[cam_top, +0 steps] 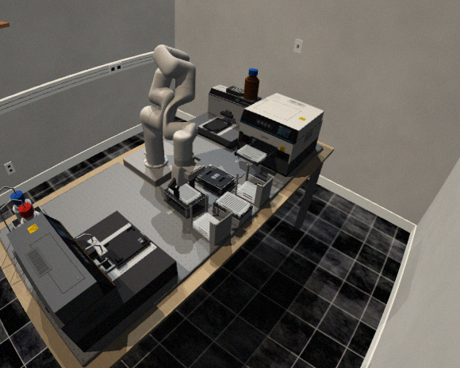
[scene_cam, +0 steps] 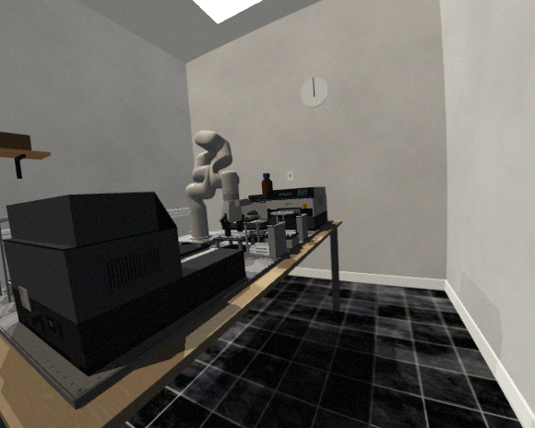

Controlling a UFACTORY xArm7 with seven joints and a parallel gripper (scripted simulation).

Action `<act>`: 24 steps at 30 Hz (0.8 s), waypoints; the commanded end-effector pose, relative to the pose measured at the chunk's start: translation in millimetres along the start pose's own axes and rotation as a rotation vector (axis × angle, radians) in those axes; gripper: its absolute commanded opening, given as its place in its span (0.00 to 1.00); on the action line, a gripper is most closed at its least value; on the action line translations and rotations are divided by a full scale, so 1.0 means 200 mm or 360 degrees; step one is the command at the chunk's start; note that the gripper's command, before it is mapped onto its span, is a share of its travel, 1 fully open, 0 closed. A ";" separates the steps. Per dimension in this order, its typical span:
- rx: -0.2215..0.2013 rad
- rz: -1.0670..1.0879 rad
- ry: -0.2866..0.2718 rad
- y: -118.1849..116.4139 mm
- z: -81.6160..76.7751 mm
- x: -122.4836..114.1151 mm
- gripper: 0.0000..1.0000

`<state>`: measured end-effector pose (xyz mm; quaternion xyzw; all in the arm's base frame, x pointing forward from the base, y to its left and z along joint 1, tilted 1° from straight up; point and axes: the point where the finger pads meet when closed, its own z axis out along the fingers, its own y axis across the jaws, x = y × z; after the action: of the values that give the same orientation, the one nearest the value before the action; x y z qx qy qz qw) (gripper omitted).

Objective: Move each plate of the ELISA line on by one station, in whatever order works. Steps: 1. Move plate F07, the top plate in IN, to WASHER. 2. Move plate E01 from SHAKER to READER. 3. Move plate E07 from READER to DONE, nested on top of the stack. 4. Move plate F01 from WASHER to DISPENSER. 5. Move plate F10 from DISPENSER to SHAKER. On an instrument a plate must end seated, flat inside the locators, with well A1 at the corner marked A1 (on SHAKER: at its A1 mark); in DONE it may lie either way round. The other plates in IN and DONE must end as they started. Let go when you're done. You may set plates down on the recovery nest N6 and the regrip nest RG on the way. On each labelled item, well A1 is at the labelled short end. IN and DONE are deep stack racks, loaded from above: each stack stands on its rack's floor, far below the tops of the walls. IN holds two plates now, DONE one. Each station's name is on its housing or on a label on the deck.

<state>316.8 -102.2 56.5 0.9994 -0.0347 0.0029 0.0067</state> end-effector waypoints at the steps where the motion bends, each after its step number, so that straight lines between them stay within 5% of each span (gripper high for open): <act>1: 0.0000 0.0000 0.0003 0.00 -0.01 0.00 0.00; 24: -0.0001 0.0000 0.0003 0.00 -0.04 0.00 0.00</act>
<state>316.7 -102.1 62.7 0.9994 -0.0347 0.0026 0.0065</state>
